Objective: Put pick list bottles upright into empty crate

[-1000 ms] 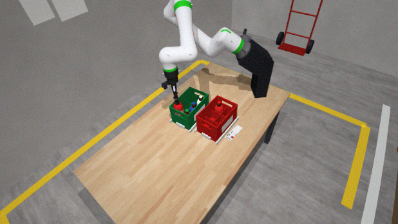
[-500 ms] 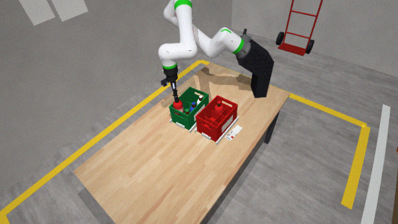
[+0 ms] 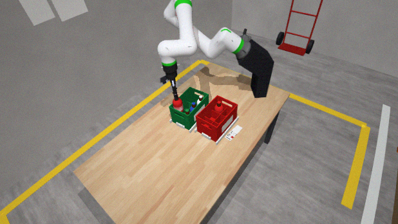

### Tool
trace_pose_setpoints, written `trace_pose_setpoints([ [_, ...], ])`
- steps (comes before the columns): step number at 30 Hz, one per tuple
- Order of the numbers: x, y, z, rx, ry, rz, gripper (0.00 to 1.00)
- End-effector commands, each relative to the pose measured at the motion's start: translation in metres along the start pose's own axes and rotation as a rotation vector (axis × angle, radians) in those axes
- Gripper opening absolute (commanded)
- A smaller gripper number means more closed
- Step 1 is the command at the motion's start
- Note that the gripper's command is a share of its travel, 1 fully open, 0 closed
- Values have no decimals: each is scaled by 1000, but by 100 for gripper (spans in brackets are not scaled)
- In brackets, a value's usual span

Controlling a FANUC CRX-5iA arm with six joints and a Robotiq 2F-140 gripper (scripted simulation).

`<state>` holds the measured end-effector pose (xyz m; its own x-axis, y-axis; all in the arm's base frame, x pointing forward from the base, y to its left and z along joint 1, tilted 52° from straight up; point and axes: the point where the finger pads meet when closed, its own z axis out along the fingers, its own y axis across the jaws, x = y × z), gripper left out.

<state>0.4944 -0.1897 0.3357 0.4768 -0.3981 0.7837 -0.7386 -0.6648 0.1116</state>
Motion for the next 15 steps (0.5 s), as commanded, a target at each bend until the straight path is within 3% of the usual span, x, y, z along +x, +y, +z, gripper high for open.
trace_pose_setpoints([
  [1, 1, 0, -5, 1, 1, 0, 10],
  [15, 0, 0, -25, 1, 1, 0, 10],
])
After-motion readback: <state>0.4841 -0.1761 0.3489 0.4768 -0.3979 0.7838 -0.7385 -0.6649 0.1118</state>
